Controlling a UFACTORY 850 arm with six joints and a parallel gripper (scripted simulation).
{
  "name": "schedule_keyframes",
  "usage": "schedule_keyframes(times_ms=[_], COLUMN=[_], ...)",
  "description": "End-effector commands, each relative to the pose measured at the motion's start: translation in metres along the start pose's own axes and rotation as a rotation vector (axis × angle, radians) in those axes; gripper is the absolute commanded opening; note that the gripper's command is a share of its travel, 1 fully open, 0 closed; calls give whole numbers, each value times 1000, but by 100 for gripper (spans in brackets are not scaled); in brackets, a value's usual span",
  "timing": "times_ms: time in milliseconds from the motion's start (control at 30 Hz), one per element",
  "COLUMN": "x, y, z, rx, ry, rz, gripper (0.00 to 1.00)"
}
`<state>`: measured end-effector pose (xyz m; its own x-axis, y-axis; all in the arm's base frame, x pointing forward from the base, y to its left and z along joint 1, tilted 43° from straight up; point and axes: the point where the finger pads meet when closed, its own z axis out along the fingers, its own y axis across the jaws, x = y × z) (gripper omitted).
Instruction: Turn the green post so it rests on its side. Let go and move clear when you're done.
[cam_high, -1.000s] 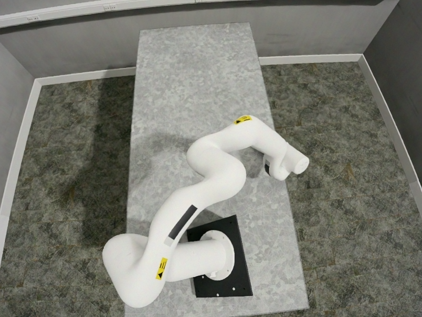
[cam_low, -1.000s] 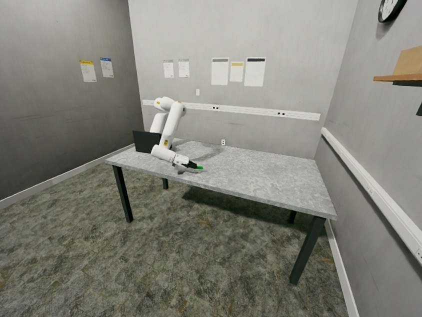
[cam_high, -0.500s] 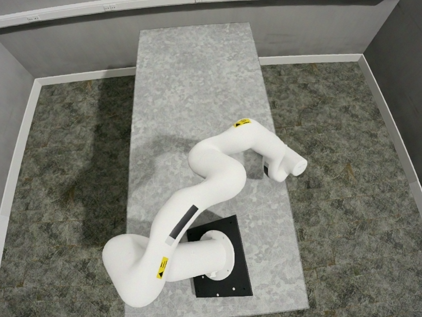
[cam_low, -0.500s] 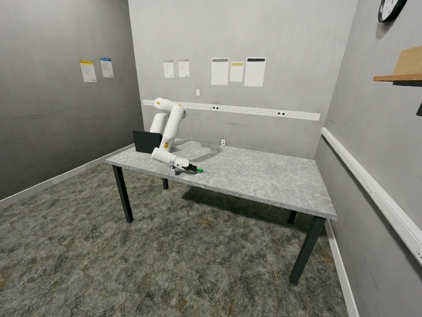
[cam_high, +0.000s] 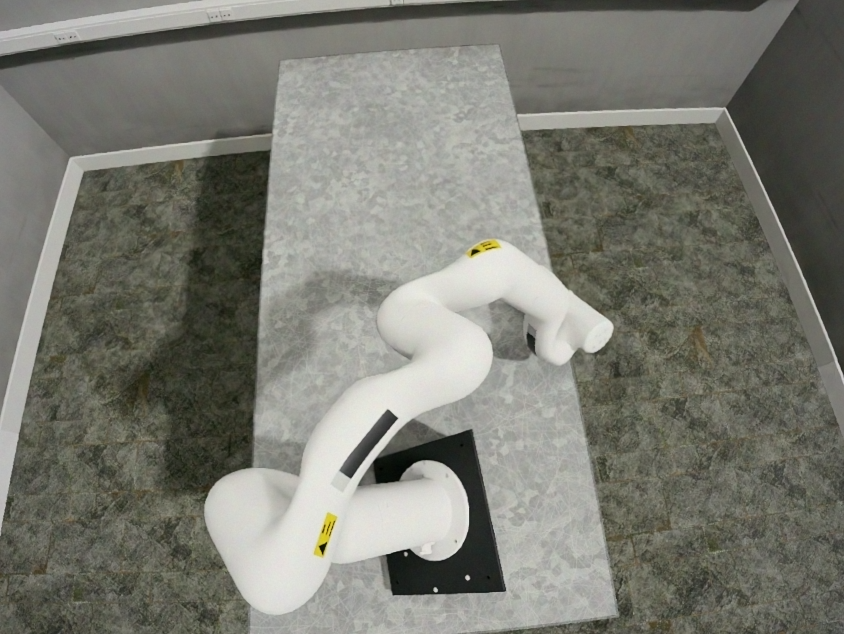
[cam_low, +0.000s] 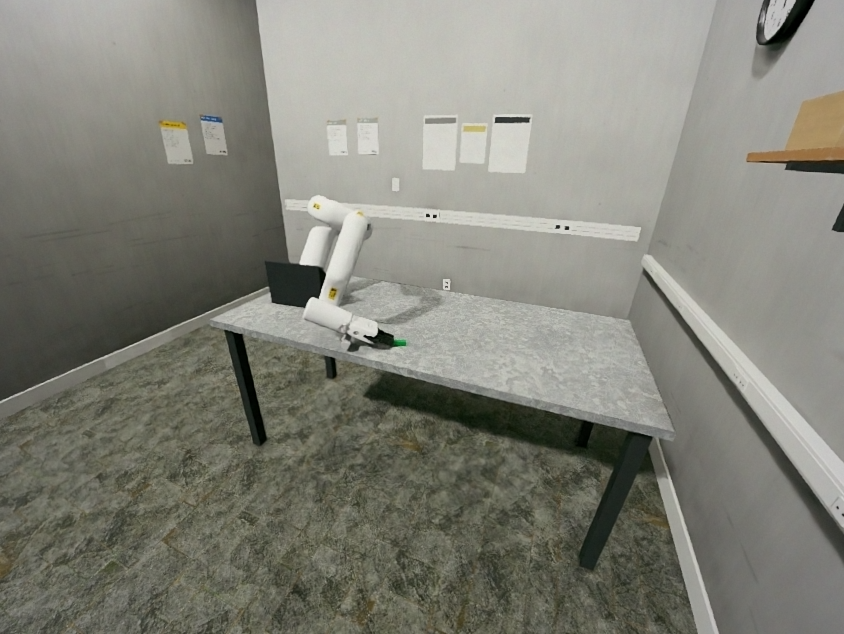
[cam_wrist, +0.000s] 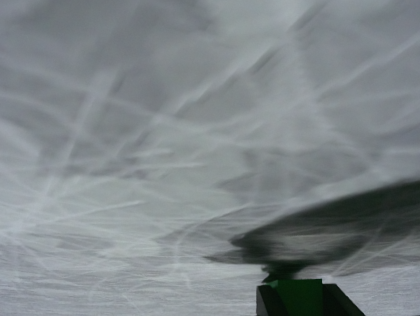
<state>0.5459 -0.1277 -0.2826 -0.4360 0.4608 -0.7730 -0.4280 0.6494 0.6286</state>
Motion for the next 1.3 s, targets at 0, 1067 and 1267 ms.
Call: schedule_keyframes(times_ms=[0,1067,1267], x=[-1,-1,-1], y=[-1,-1,-1], z=[0,0,0], rx=[0,0,0], ry=[-1,-1,-1], rz=[-2,-2,-2], gripper=[15,100,100])
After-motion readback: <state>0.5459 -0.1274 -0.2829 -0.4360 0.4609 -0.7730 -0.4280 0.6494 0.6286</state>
